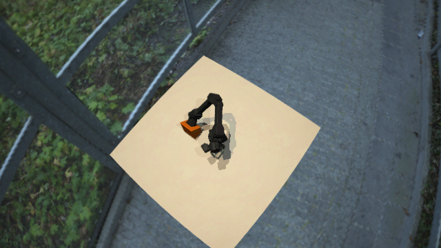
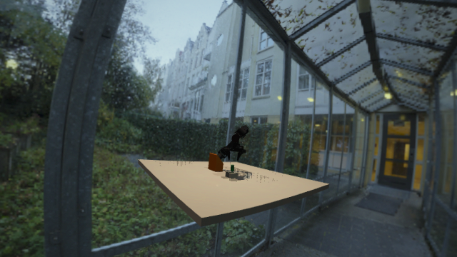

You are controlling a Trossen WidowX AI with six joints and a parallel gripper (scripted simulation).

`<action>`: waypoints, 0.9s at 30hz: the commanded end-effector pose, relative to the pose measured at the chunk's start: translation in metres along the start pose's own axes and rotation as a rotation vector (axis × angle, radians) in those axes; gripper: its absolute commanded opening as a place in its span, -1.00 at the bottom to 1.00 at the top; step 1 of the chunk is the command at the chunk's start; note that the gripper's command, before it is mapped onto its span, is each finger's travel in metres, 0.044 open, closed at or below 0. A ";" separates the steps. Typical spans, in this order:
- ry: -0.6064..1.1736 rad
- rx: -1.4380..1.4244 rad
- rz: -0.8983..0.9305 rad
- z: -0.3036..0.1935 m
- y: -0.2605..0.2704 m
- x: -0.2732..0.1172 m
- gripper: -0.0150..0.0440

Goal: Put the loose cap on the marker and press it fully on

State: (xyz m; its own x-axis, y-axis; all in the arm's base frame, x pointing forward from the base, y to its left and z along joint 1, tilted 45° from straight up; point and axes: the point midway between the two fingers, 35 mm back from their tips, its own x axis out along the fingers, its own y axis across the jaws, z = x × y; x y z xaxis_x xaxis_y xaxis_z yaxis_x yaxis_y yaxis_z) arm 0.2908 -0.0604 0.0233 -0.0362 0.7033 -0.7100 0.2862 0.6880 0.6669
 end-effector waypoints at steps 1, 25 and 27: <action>0.001 -0.284 -0.001 -0.002 -0.002 0.005 0.38; 0.001 -0.339 -0.001 -0.003 -0.002 0.009 -0.49; 0.001 -0.339 0.000 -0.003 -0.002 0.012 -0.49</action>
State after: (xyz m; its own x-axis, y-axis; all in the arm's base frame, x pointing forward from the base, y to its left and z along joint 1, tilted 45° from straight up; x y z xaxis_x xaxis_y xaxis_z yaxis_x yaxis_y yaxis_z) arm 0.2873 -0.0557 0.0165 -0.0390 0.7011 -0.7120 -0.0484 0.7104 0.7022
